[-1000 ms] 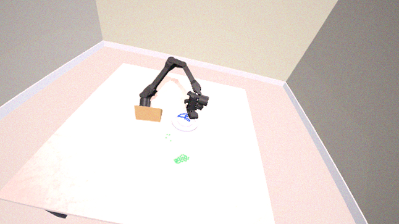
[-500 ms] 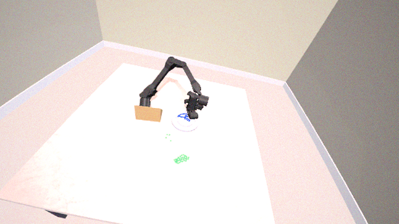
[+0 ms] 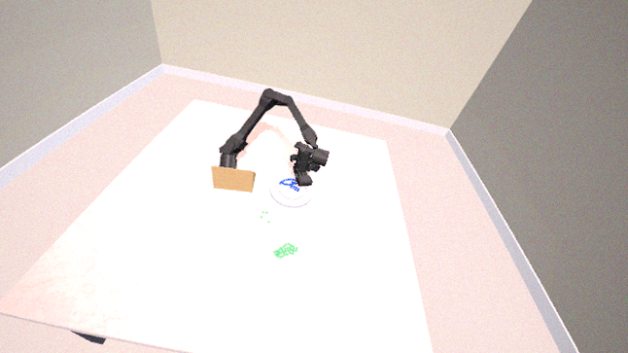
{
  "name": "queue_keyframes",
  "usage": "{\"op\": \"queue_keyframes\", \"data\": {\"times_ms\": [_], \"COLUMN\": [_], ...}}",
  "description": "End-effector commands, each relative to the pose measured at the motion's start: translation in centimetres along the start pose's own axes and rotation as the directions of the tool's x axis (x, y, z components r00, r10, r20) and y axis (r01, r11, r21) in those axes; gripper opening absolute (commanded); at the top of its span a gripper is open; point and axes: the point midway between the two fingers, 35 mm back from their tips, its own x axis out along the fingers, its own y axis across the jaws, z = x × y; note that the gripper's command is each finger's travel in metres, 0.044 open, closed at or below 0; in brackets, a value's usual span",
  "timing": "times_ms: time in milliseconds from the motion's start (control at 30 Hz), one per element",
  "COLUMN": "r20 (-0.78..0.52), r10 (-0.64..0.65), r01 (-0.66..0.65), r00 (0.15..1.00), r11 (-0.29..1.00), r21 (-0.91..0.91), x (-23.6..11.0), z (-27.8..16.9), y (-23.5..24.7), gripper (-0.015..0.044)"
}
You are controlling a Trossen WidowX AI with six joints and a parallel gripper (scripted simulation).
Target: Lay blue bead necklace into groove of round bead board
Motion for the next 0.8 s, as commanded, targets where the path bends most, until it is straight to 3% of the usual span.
{"op": "queue_keyframes", "data": {"times_ms": [0, 767], "r20": [0.004, 0.005], "r10": [-0.004, -0.005], "r01": [0.004, 0.005], "r00": [1.000, 1.000], "r11": [1.000, 1.000], "r21": [-0.004, -0.006], "x": [-0.4, 0.1], "z": [0.1, 3.2], "y": [0.0, -2.4], "gripper": [0.0000, 0.0000]}}
